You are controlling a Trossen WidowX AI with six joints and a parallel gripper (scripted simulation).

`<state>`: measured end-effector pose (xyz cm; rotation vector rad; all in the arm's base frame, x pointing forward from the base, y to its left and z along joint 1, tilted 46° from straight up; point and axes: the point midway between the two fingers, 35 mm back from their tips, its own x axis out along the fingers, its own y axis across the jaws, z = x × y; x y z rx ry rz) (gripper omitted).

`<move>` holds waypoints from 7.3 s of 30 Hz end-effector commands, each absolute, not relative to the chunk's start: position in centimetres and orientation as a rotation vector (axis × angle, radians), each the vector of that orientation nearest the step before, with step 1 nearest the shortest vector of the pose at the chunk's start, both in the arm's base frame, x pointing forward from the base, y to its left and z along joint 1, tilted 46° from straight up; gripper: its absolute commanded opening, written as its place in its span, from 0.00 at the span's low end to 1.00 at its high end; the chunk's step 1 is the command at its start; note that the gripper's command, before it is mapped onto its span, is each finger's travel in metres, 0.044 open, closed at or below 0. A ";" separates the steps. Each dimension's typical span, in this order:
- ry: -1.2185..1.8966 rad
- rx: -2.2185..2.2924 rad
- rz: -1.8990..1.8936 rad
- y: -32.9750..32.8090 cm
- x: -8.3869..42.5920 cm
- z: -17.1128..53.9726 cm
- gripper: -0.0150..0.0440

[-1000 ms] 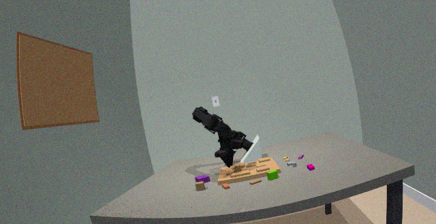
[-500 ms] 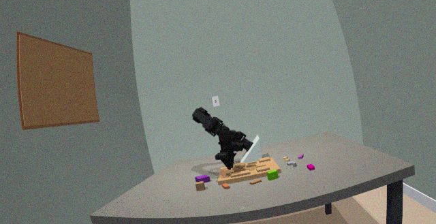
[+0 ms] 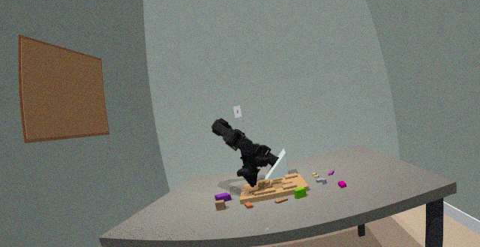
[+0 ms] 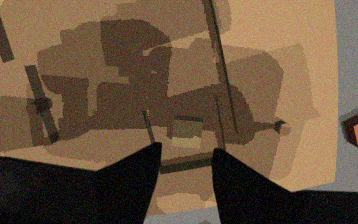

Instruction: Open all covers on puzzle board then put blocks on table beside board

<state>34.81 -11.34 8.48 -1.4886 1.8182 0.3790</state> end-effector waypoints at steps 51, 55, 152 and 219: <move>1.816 -1.492 0.376 -13.6 34.7 6.3 0.45; 1.816 -1.492 0.376 -13.6 34.7 6.3 0.41; 1.819 -1.490 0.388 -14.3 27.5 20.9 0.39; 1.824 -1.494 0.379 -21.9 24.4 17.0 0.39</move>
